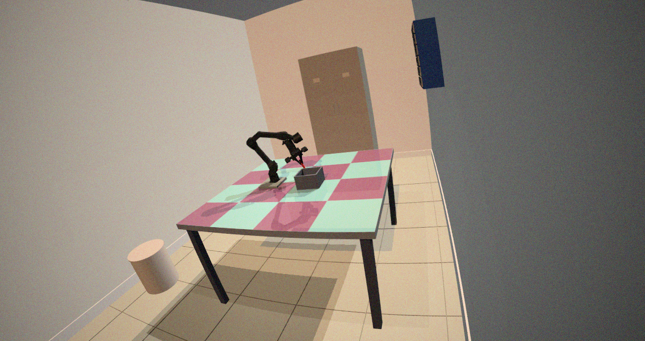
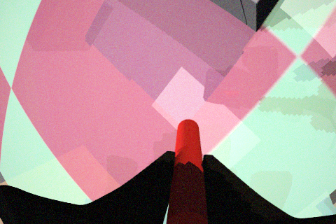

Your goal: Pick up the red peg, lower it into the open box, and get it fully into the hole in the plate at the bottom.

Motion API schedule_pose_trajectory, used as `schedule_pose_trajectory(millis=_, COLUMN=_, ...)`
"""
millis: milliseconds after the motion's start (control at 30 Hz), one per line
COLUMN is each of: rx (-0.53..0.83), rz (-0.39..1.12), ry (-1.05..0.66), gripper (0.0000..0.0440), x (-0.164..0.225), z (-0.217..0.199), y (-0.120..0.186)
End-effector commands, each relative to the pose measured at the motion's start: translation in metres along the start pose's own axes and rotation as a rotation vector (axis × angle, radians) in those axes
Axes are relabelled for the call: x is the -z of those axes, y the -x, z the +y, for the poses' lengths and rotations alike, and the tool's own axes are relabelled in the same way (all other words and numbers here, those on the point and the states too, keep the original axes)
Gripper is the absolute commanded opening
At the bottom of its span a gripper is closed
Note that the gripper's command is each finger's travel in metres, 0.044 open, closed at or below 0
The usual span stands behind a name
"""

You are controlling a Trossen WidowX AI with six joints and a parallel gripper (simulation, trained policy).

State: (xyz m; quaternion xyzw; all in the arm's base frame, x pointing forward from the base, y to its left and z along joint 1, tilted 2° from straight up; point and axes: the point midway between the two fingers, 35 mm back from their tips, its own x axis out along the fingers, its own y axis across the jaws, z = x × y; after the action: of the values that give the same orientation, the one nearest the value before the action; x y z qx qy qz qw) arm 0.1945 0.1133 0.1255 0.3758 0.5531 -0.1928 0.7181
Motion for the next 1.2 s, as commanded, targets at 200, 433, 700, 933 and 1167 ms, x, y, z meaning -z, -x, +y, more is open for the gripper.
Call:
schedule_pose_trajectory(millis=200, rx=-0.028, rz=-0.109, ry=-0.021, gripper=0.0000, x=-0.045, z=0.017, y=0.029)
schedule_pose_trajectory(millis=433, rx=-0.013, rz=-0.163, ry=-0.073, gripper=0.0000, x=-0.078, z=0.018, y=0.034)
schedule_pose_trajectory(millis=700, rx=0.011, rz=-0.203, ry=-0.126, gripper=0.0000, x=-0.109, z=0.015, y=0.033)
schedule_pose_trajectory(millis=933, rx=0.033, rz=-0.221, ry=-0.168, gripper=0.0000, x=-0.131, z=0.010, y=0.027)
schedule_pose_trajectory(millis=1167, rx=0.051, rz=-0.219, ry=-0.202, gripper=0.0005, x=-0.149, z=0.006, y=0.018)
